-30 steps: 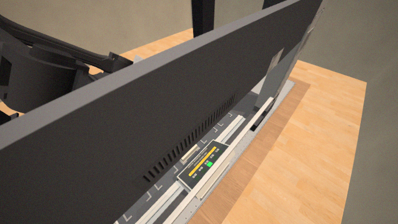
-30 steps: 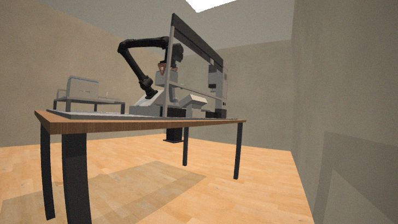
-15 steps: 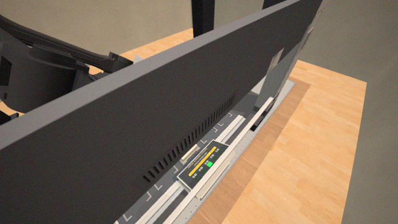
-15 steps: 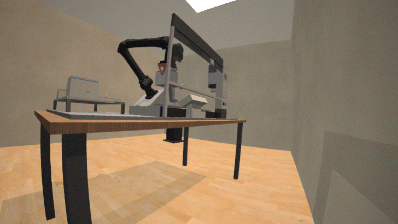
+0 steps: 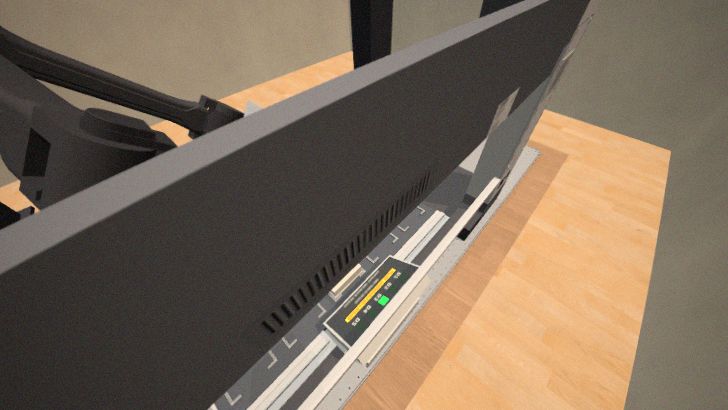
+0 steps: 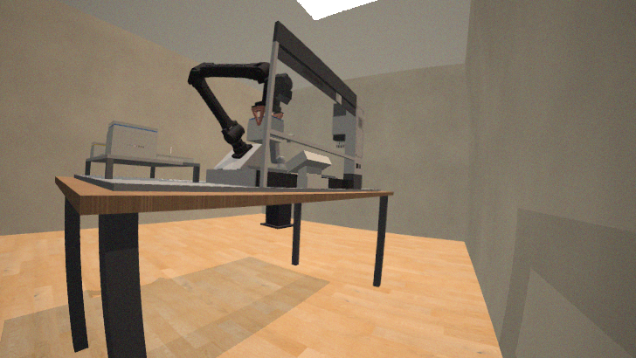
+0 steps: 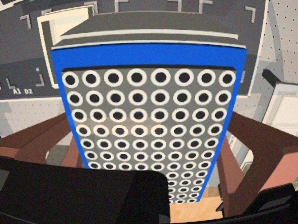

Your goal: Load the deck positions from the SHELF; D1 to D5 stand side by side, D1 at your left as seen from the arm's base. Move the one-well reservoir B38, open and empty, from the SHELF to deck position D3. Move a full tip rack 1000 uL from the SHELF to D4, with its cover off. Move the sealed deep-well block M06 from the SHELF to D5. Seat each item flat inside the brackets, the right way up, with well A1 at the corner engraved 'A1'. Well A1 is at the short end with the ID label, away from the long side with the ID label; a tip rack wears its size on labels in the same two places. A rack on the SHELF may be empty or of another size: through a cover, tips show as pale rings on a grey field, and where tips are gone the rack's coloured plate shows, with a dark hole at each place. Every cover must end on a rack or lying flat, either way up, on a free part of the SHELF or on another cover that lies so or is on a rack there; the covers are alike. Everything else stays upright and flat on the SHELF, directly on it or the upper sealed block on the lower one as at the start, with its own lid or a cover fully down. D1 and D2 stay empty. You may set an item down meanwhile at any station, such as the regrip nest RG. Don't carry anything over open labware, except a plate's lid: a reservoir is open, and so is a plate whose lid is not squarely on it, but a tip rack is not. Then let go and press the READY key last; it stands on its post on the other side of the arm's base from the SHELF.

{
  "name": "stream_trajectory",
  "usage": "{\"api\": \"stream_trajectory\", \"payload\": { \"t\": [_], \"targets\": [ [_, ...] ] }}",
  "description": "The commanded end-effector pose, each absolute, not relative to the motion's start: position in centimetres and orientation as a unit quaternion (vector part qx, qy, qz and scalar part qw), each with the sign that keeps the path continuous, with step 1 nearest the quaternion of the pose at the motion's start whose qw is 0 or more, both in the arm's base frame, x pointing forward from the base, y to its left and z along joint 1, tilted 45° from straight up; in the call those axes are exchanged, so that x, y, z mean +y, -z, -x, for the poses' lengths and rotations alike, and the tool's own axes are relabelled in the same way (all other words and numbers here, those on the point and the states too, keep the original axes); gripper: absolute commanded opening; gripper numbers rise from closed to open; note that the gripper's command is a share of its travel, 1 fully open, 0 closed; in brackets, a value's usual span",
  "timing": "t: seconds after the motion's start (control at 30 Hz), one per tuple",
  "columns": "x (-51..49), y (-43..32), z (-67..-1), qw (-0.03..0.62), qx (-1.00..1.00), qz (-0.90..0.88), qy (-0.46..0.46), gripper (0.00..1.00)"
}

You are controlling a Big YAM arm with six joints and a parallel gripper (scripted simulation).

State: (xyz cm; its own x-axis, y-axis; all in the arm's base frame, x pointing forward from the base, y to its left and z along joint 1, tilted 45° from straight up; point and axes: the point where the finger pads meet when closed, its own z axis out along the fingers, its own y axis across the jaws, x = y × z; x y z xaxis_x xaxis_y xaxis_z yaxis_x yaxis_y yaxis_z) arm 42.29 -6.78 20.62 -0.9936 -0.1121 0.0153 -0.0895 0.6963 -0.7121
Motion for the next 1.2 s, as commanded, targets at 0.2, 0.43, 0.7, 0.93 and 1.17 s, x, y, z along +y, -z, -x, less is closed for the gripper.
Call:
{"api": "stream_trajectory", "payload": {
  "t": [0.2,0.43,0.7,0.93,1.17],
  "targets": [
    [-7.8,-19.9,-42.9,0.019,0.920,0.058,0.387,0.00],
    [-8.1,-19.1,-43.0,0.023,0.920,0.062,0.386,0.00],
    [-8.6,-18.6,-43.2,0.026,0.920,0.064,0.386,0.00],
    [-10.0,-17.5,-43.1,0.020,0.920,0.059,0.386,0.00],
    [-10.8,-16.7,-43.2,0.019,0.921,0.058,0.386,0.00]
  ]
}}
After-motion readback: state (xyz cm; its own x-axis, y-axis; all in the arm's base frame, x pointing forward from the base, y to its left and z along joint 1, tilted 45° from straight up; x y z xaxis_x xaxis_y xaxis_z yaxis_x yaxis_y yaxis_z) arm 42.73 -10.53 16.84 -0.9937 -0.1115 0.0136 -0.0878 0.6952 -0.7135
